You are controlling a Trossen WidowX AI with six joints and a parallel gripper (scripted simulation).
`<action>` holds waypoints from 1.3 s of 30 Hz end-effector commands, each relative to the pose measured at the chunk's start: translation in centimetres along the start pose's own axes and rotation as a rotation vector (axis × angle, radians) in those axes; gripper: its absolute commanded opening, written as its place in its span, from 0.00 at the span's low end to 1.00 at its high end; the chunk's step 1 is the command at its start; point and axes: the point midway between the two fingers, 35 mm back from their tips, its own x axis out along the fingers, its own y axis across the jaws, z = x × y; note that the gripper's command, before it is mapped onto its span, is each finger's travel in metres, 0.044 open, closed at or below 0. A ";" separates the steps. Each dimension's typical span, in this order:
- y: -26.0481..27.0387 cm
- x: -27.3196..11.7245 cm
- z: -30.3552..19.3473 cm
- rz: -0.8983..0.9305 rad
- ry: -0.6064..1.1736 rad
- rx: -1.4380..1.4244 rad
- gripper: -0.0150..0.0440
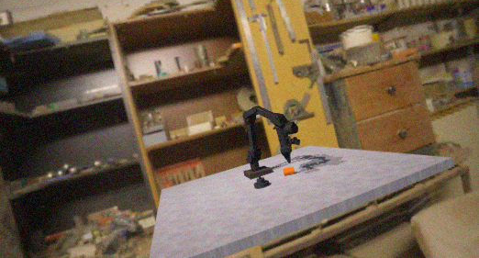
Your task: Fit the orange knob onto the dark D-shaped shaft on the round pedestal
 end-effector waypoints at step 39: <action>0.3 6.5 -0.5 0.010 0.020 -0.007 0.82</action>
